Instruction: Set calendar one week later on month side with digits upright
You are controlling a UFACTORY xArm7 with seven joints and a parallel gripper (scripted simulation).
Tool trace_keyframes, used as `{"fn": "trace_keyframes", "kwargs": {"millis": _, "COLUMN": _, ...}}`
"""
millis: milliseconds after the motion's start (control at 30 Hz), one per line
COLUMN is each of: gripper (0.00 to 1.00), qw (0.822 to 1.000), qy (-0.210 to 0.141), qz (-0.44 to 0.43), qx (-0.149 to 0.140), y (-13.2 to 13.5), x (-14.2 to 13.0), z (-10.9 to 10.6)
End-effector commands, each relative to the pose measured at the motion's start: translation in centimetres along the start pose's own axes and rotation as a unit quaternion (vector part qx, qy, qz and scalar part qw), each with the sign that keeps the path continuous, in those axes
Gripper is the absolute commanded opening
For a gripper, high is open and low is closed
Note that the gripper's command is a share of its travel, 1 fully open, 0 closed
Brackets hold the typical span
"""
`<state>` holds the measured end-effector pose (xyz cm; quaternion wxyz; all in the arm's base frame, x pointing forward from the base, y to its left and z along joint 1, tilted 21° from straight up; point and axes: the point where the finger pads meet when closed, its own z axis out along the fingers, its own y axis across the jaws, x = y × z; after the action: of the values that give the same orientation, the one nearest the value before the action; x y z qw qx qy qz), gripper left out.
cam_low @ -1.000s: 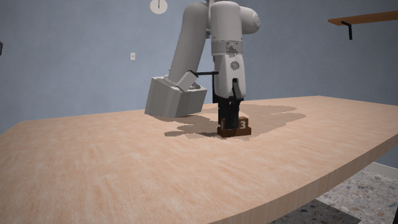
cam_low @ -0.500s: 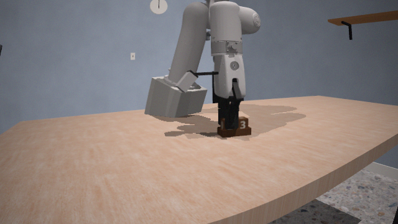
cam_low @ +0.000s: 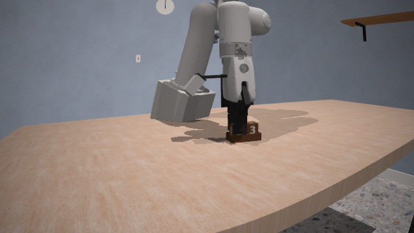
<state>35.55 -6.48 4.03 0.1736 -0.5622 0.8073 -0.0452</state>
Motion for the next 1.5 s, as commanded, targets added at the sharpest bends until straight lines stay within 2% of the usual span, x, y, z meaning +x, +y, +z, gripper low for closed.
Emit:
{"fn": "trace_keyframes", "kwargs": {"millis": 0, "gripper": 0.27, "qw": 1.000, "qy": 0.000, "qz": 0.000, "qx": 0.001, "y": -0.09, "x": -0.01, "z": -0.04}}
{"fn": "trace_keyframes", "kwargs": {"millis": 1467, "gripper": 0.27, "qw": 1.000, "qy": 0.000, "qz": 0.000, "qx": 0.001, "y": -0.09, "x": 0.00, "z": -0.60}}
